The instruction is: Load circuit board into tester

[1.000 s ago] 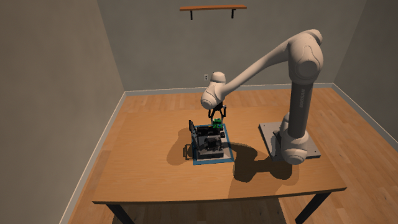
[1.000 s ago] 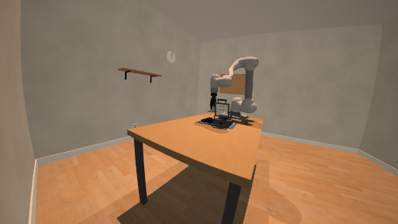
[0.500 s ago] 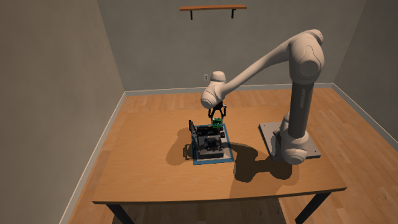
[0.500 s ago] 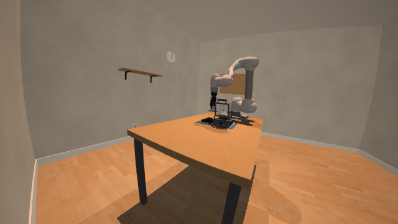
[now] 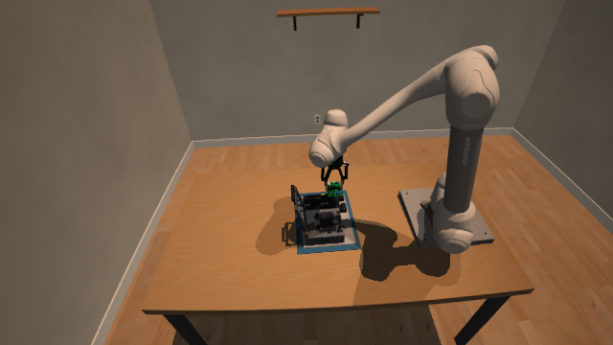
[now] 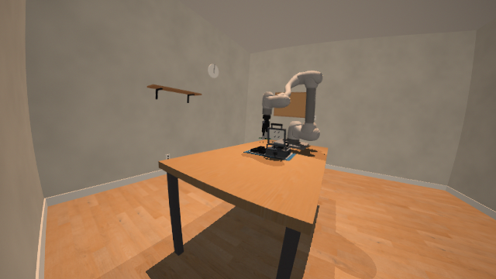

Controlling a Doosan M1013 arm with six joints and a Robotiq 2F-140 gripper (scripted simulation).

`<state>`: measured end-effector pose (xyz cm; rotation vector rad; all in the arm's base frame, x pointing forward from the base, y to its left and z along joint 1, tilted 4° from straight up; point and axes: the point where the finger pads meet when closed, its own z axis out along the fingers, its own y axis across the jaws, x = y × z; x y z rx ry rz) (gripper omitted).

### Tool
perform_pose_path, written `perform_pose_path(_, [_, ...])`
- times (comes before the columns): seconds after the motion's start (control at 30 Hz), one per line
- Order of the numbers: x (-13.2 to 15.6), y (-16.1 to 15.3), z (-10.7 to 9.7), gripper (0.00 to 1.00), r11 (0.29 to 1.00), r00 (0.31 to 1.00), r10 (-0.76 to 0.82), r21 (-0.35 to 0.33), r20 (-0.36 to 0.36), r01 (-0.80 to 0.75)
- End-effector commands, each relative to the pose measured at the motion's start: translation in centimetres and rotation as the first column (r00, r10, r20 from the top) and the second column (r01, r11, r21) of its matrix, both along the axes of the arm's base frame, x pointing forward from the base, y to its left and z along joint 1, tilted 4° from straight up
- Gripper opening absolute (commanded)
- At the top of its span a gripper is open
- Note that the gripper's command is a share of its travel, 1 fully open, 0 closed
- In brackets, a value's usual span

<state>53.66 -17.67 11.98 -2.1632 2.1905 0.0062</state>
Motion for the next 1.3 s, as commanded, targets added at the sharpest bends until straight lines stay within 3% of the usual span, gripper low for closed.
perform_pose_path(0.0, [0.00, 0.00, 0.01, 0.46, 1.000, 1.000, 0.000, 0.000, 0.000, 0.000])
perform_pose_path(1.27, [0.00, 0.00, 0.01, 0.46, 0.999, 0.999, 0.034, -0.001, 0.002, -0.034])
